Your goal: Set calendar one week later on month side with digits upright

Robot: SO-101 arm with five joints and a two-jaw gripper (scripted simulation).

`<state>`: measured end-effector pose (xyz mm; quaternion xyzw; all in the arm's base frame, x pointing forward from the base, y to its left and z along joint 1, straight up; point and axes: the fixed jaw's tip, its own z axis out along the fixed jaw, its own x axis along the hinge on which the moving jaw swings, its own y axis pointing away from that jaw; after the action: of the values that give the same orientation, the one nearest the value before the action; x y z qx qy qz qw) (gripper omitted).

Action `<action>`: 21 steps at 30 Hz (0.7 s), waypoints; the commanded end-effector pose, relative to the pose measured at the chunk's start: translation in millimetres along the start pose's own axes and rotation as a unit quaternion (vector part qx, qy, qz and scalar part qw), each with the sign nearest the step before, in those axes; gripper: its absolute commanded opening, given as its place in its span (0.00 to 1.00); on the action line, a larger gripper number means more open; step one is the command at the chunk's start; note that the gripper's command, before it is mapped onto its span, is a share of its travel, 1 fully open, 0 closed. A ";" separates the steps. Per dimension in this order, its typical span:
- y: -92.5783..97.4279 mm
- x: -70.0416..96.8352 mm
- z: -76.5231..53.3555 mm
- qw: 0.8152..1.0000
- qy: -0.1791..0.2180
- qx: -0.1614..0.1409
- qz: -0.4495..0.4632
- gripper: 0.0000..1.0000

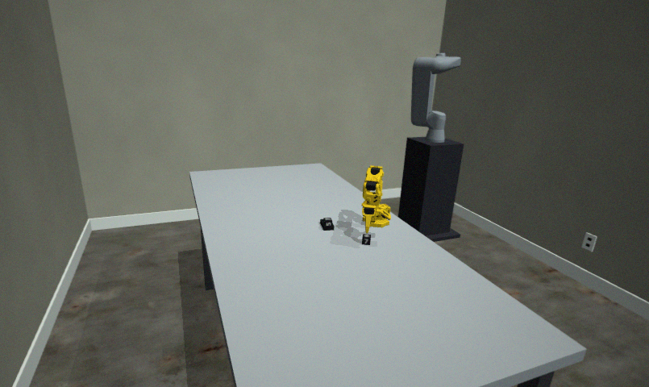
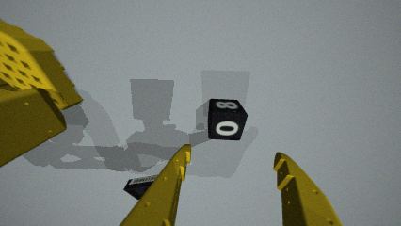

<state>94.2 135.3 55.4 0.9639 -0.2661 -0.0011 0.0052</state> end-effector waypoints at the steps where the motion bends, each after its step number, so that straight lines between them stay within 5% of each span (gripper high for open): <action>1: -5.1 1.2 -3.3 1.000 0.001 0.018 0.000 0.35; 21: -5.9 1.3 1.7 1.000 0.001 0.018 0.000 0.35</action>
<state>95.4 137.0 53.6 0.9639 -0.2661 0.0003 0.0011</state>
